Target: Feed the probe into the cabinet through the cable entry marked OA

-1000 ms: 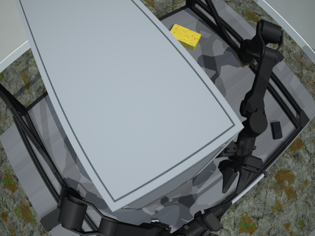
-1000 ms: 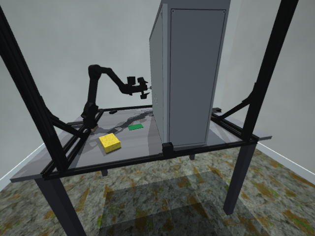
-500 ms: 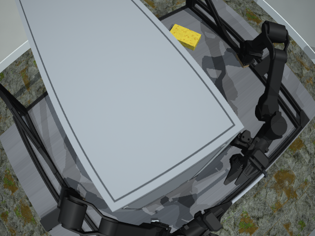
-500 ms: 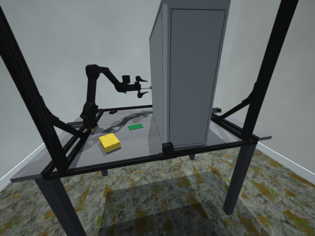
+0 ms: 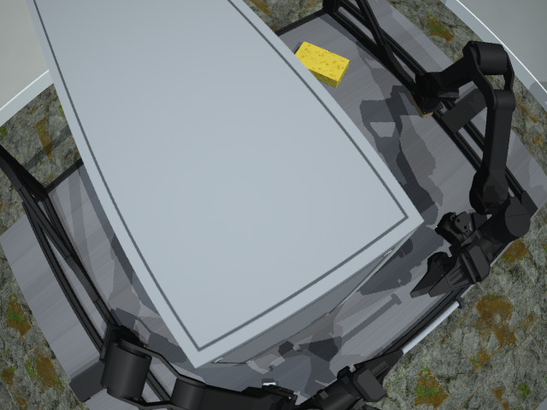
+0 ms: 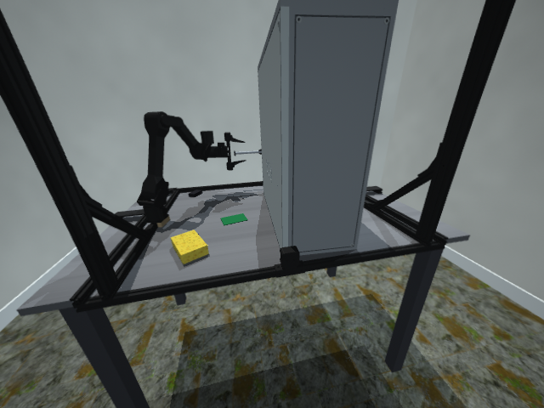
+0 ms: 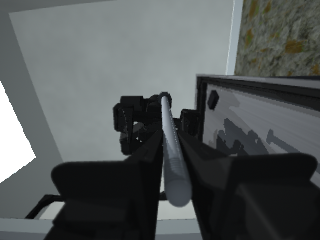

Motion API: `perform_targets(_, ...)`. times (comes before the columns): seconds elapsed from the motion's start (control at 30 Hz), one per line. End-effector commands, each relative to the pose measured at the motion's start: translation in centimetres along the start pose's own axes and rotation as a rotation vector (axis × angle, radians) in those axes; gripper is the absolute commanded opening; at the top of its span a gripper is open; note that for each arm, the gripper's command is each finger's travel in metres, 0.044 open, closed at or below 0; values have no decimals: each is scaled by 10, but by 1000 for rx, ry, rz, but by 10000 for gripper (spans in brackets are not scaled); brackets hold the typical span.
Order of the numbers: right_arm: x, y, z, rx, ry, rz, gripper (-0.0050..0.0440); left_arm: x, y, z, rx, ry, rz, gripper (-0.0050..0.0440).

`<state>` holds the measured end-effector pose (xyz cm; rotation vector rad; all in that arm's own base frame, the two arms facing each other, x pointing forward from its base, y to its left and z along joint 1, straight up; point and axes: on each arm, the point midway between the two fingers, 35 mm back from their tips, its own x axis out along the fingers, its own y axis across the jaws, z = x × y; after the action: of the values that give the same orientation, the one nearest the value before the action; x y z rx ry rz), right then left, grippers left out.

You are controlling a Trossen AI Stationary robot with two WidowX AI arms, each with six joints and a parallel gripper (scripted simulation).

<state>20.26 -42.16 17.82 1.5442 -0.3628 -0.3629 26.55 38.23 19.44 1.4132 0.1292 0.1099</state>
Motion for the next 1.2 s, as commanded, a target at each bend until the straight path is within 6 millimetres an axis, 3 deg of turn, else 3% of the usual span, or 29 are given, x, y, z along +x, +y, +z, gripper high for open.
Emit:
perform_targets(0.0,0,0,1,-4,-3,1,0,-19,-6,-3,-9,-48,-7,440)
perform_targets(0.2,0,0,1,-4,-3,1,0,-61,-2,-27,74,-14,17,440)
perform_targets(0.27,0,0,1,-4,-3,1,0,-61,-2,-27,74,-14,17,440)
perform_targets(0.63,0,0,1,-4,-3,1,0,-112,-1,-48,173,28,32,440)
perform_targets(1.17,0,0,1,-4,-3,1,0,-126,-12,-53,153,24,26,440)
